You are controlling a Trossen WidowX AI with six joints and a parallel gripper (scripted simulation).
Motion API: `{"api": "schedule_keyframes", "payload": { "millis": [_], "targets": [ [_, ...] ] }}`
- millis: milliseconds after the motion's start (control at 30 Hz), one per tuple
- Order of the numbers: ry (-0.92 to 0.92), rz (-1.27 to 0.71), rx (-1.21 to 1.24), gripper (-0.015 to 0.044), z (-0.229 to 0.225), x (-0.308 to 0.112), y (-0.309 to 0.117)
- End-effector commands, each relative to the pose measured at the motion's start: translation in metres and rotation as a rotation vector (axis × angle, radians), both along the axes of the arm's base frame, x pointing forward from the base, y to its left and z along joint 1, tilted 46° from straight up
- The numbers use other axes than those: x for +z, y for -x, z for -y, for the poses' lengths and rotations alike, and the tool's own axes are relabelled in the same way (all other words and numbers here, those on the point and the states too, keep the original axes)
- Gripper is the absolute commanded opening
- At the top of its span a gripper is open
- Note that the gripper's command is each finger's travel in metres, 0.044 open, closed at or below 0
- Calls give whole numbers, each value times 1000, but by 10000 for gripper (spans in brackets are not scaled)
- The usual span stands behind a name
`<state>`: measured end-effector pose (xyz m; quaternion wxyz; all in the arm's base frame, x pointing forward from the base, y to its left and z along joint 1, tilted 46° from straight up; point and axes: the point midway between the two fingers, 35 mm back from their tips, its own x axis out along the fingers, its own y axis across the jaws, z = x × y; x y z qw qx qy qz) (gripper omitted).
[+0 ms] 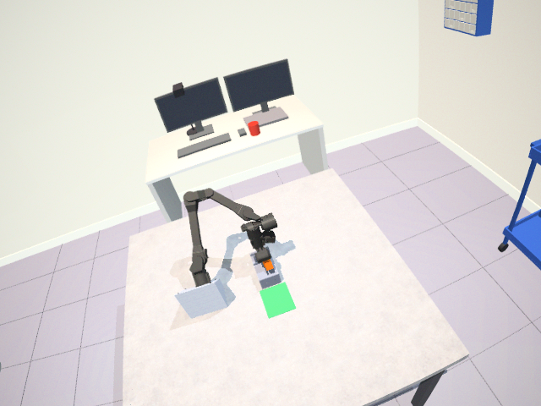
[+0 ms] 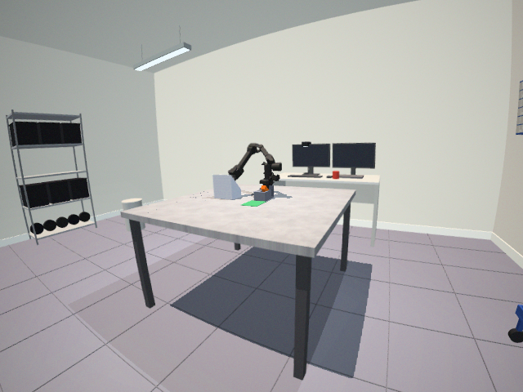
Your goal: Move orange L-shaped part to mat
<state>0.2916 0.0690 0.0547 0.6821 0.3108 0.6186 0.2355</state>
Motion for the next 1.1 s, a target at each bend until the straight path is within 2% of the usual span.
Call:
{"api": "schedule_keyframes", "payload": {
  "millis": [0,633,933,1067],
  "targets": [
    [1,-12,-3,180,-4,-6,1],
    [-2,-2,0,180,-4,-4,0],
    [1,-11,-3,180,-3,12,2],
    [10,-12,-4,180,18,26,2]
  ]
}}
